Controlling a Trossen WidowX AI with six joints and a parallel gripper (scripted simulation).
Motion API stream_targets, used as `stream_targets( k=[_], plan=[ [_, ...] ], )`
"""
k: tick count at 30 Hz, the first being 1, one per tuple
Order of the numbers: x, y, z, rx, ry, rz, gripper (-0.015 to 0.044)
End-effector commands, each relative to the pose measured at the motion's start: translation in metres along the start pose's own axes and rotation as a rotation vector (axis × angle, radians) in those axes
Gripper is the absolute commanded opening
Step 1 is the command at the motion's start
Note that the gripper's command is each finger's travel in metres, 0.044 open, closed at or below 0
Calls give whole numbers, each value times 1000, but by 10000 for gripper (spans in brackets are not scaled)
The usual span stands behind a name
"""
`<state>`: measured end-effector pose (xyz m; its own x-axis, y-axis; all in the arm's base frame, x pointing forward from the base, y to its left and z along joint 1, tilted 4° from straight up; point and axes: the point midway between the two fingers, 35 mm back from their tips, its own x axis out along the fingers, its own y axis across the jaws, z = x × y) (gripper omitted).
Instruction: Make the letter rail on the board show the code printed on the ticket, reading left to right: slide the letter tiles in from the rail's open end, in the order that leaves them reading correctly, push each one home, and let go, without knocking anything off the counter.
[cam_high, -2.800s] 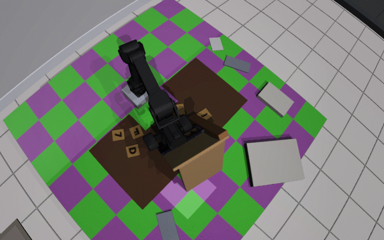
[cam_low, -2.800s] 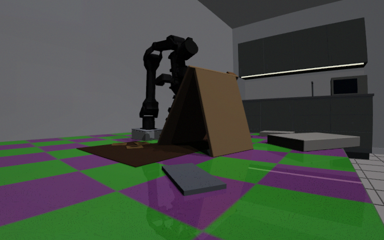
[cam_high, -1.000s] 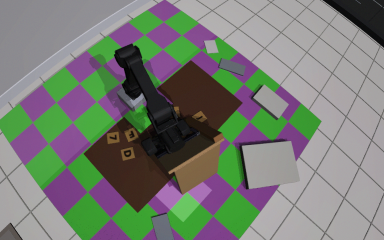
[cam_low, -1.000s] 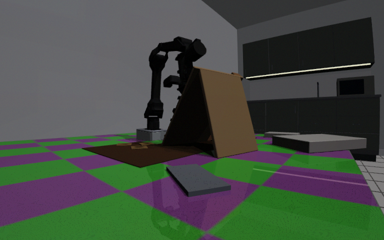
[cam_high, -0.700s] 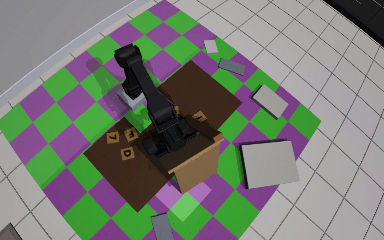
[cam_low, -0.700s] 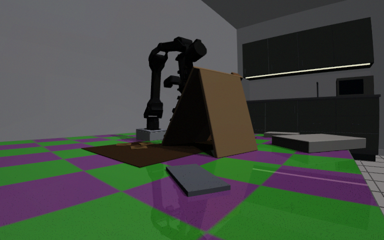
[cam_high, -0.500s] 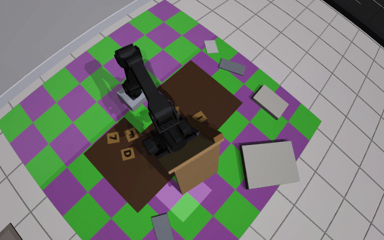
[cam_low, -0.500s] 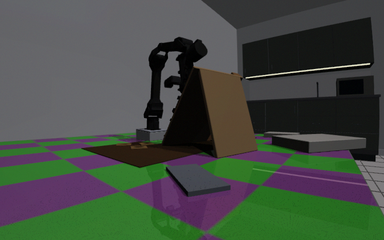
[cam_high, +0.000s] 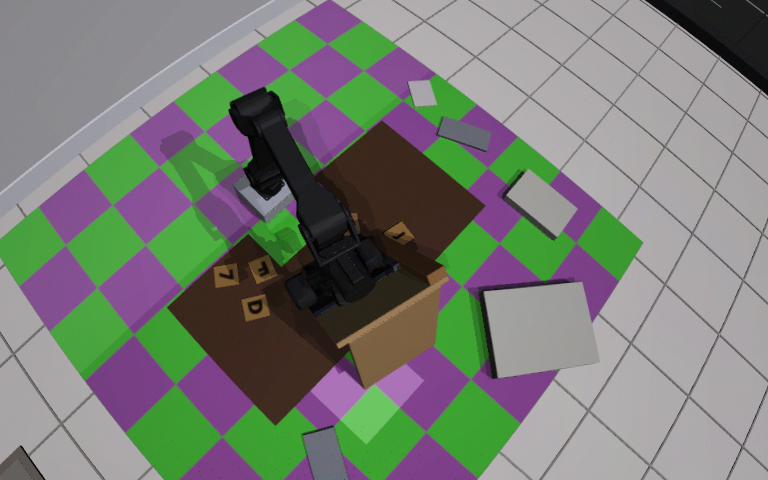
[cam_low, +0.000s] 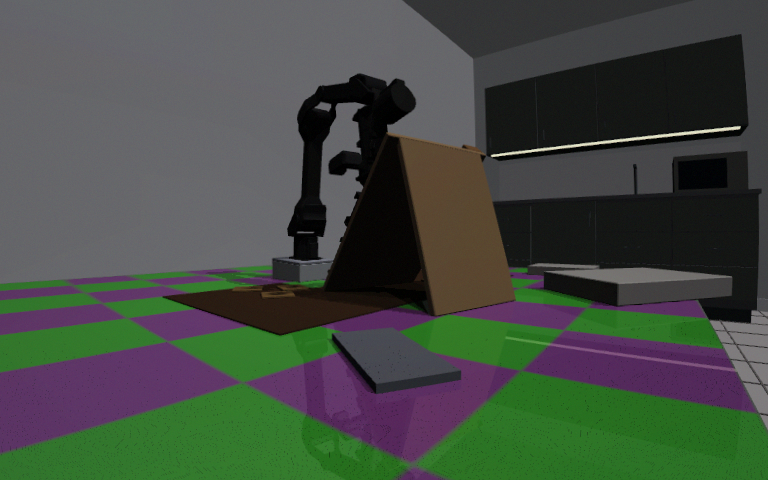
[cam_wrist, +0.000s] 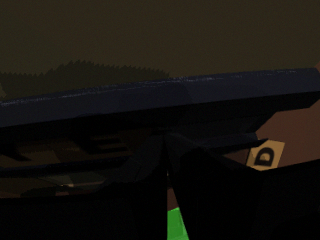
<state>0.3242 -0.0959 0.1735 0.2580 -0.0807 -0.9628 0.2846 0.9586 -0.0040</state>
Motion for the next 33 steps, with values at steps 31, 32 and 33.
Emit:
stream_targets(
  k=[31,32,33],
  plan=[
    [-49,-5,-30,-412,-62,99,184],
    [-55,-6,-32,-495,-80,114,210],
    [-61,-6,-35,-579,-100,127,236]
  ],
)
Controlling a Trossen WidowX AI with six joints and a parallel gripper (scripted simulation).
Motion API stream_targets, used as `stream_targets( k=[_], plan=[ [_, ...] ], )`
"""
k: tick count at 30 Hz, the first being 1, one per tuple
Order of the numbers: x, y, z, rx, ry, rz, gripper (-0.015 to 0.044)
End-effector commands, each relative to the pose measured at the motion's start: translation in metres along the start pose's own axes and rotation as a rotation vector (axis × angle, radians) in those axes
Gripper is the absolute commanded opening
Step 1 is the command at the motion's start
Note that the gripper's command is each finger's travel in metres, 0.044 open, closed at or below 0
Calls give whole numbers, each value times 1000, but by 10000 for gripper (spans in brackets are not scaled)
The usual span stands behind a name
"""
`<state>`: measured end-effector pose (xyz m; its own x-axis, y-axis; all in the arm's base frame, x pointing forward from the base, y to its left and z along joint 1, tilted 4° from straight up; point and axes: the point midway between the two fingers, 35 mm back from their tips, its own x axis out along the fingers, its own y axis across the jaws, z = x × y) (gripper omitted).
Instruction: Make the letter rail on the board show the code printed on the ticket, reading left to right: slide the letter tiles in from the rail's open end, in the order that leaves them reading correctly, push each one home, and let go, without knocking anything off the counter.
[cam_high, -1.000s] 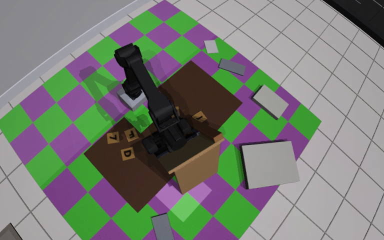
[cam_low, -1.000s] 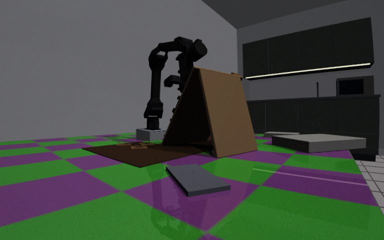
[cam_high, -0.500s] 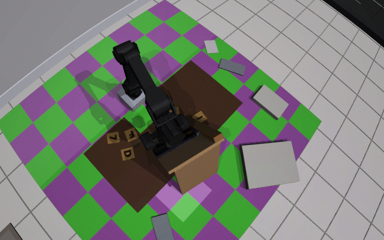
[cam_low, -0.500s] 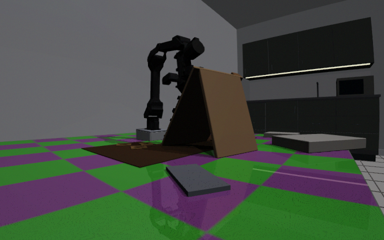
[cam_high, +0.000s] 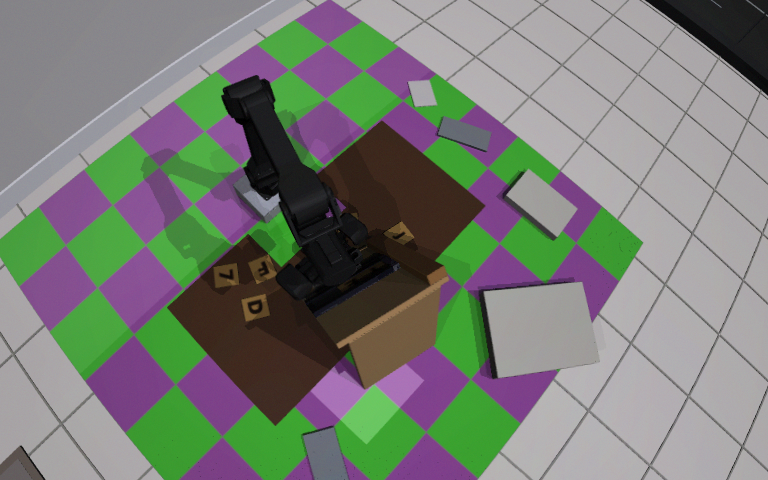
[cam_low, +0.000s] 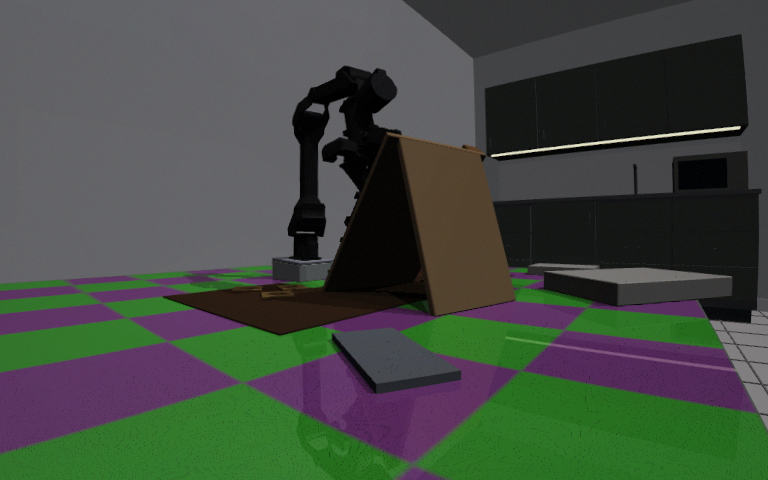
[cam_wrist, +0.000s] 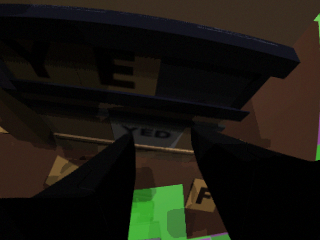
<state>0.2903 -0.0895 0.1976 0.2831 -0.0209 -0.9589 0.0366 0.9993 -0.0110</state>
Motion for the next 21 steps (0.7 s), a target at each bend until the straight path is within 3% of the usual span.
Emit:
stream_targets(
  k=[1,8,21],
  plan=[
    [-35,2,-11,-421,-101,67,263],
    [-79,9,-30,-972,-278,71,440],
    [-122,20,-52,-1398,-455,-43,440]
  ],
)
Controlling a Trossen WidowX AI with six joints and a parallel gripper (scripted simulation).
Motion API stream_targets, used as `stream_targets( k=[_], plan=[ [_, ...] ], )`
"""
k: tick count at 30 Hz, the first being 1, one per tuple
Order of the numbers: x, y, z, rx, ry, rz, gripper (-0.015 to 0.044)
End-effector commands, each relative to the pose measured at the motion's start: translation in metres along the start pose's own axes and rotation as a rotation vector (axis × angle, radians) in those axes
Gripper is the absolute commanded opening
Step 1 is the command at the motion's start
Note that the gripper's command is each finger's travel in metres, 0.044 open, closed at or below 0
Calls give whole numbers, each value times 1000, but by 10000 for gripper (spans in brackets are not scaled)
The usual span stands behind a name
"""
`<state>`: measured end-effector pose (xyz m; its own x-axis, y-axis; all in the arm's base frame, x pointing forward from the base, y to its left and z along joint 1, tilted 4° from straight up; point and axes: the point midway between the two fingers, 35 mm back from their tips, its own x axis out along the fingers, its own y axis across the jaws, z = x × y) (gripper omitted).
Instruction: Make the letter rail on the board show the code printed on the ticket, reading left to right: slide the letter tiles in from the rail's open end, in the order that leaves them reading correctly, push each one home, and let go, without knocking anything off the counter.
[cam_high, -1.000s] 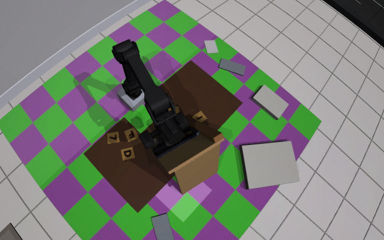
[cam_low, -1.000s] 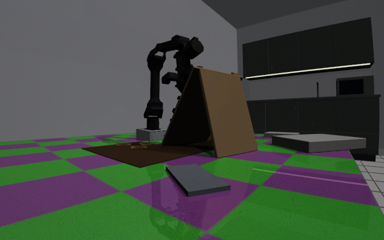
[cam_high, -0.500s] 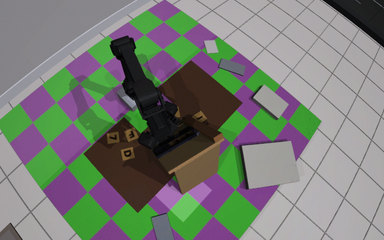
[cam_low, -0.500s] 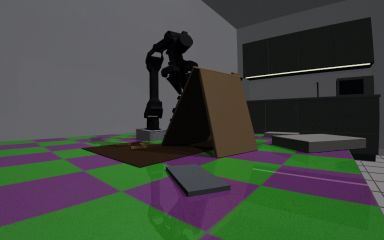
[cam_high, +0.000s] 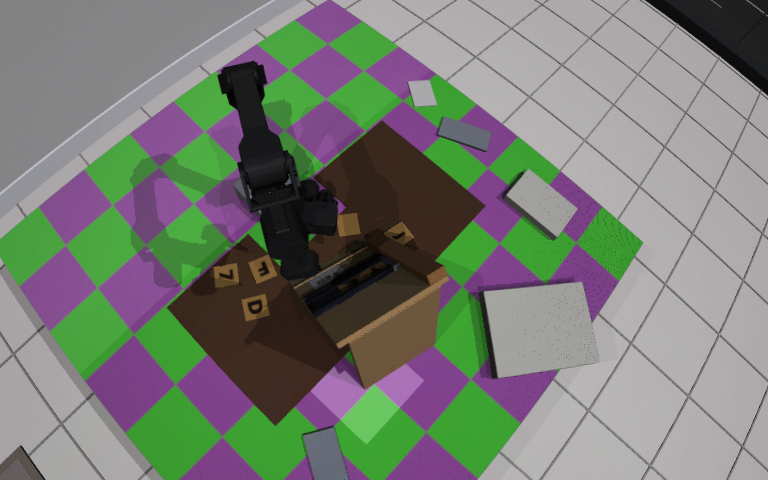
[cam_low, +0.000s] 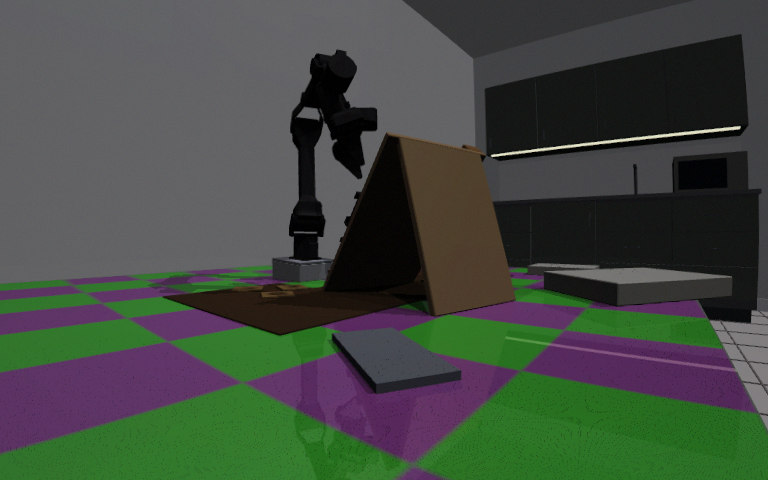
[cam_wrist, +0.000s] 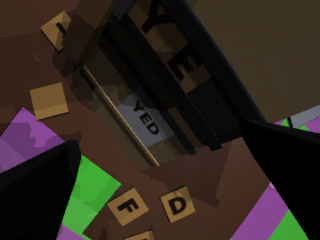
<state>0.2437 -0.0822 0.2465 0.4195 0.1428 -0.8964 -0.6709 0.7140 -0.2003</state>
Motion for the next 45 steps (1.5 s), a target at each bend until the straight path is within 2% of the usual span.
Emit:
stream_targets(
  k=[1,4,32,33,36,45],
  plan=[
    [-63,28,11,-657,-161,-158,440],
    [-70,32,11,-730,-171,-184,440],
    [-70,32,11,-730,-171,-184,440],
    [-68,30,10,-725,-166,-181,414],
    [-43,4,-15,-656,-93,-139,340],
    [46,-49,-115,-424,149,15,340]
  ],
)
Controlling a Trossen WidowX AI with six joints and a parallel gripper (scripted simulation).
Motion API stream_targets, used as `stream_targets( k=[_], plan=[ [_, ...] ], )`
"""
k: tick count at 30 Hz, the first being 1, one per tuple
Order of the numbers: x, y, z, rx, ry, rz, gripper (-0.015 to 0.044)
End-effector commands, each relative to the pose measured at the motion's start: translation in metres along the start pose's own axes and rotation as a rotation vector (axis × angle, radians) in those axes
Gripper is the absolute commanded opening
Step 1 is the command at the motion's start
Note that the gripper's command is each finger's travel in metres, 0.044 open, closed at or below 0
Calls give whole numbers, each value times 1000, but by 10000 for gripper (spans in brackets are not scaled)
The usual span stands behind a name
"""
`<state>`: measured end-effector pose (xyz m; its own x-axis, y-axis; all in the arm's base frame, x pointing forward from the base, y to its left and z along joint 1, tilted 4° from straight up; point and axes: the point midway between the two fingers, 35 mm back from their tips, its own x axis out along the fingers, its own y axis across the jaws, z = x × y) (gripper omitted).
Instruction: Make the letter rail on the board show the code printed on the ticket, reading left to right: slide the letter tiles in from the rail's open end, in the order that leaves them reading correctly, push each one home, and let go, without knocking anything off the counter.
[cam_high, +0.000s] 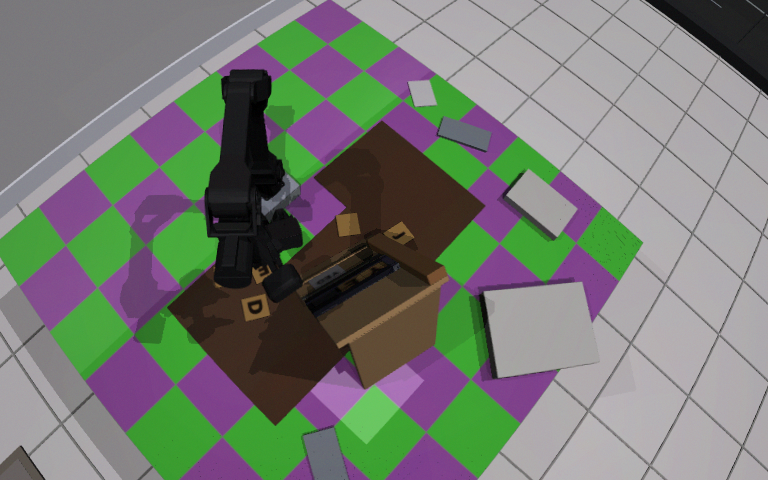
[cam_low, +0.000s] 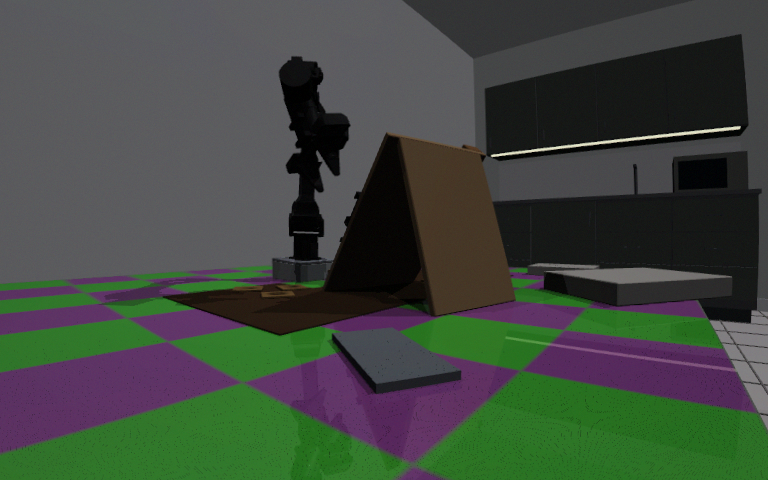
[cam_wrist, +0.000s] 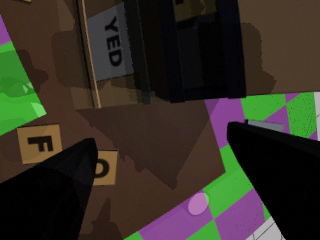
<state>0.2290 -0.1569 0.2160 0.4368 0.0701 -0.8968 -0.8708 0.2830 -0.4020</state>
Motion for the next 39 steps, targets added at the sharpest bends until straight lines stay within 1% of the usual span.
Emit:
stream_targets(
  k=[1,7,9,22,25,29,39],
  plan=[
    [48,16,-52,114,96,116,340],
    [105,55,-110,245,218,263,340],
    [118,69,-117,274,246,298,340],
    [120,72,-115,278,250,303,340],
    [128,75,-117,278,250,303,340],
    [149,84,-120,278,250,303,340],
    [151,84,-120,278,250,303,340]
  ],
)
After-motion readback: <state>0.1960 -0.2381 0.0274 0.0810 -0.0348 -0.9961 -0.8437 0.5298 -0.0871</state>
